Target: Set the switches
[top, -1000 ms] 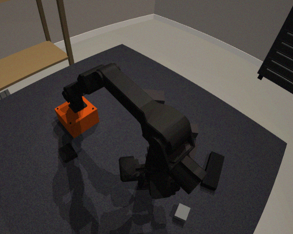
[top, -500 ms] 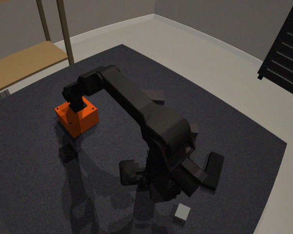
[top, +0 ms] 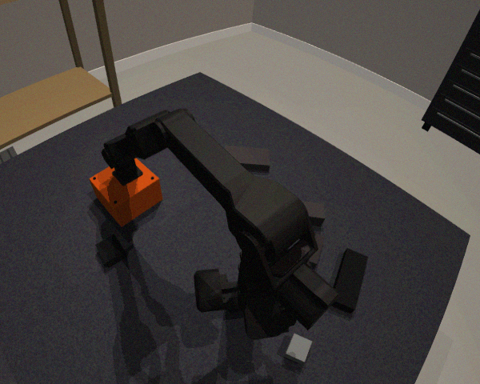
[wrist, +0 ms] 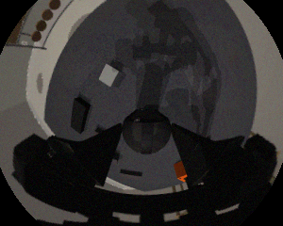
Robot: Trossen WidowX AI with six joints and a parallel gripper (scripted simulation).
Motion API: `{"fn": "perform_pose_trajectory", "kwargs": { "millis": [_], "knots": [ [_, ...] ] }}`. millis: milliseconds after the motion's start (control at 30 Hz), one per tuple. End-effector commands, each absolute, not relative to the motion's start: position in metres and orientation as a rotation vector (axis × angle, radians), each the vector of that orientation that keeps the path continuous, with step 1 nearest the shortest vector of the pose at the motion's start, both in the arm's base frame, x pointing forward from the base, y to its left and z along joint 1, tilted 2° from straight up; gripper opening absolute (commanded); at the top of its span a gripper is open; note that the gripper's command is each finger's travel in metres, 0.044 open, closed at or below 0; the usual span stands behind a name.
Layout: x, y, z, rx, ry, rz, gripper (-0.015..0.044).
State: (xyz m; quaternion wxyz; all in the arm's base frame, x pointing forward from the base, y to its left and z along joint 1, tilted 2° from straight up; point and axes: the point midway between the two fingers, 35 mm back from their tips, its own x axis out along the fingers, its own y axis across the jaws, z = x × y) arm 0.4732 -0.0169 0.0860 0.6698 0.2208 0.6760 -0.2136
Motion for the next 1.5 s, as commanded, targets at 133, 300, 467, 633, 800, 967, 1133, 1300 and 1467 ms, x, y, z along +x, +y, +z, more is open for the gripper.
{"fn": "perform_pose_trajectory", "kwargs": {
  "millis": [133,300,467,633,800,967,1133,1300,1467],
  "knots": [
    [0.479,-0.02,0.078,0.494,1.513,-0.474,0.0338],
    [0.482,-0.023,0.077,0.496,1.501,-0.471,0.0338],
    [0.485,-0.025,0.076,0.497,1.49,-0.468,0.0338],
    [0.488,-0.027,0.075,0.499,1.48,-0.466,0.0338],
    [0.49,-0.029,0.074,0.5,1.469,-0.463,0.0338],
    [0.493,-0.032,0.072,0.501,1.459,-0.461,0.0338],
    [0.496,-0.034,0.071,0.502,1.45,-0.458,0.0338],
    [0.498,-0.036,0.069,0.503,1.44,-0.456,0.0338],
    [0.501,-0.038,0.067,0.504,1.431,-0.454,0.0338]
  ]
}}
